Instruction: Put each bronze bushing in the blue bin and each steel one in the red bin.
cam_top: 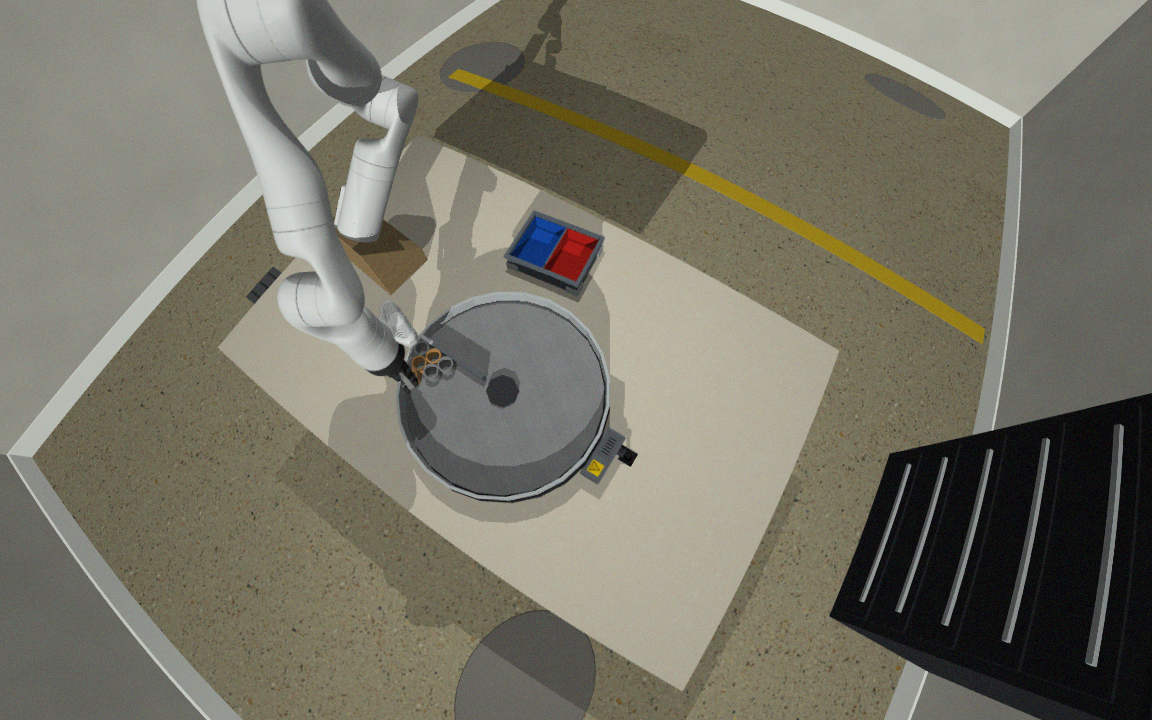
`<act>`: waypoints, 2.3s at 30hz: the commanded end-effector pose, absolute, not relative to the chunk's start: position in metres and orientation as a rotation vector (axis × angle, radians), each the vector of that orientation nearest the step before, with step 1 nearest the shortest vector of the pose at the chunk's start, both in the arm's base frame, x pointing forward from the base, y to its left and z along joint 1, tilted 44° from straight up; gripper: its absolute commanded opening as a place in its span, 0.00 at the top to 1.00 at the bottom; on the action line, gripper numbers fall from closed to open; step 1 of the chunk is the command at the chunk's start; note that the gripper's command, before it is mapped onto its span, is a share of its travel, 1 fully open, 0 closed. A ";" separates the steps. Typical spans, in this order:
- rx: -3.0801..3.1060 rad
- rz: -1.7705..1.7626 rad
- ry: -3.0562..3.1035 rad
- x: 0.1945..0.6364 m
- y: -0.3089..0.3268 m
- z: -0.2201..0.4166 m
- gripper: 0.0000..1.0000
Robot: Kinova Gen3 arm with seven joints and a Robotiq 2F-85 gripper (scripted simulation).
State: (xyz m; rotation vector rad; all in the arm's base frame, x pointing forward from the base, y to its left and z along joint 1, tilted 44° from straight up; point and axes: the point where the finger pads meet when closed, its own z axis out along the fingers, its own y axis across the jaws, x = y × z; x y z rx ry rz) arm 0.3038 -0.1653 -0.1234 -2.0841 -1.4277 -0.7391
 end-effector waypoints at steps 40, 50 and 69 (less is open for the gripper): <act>-2.082 -0.739 -1.427 0.308 -0.146 -0.144 0.86; -2.082 -0.739 -1.427 0.308 -0.146 -0.144 1.00; -2.082 -0.740 -1.427 0.308 -0.146 -0.144 1.00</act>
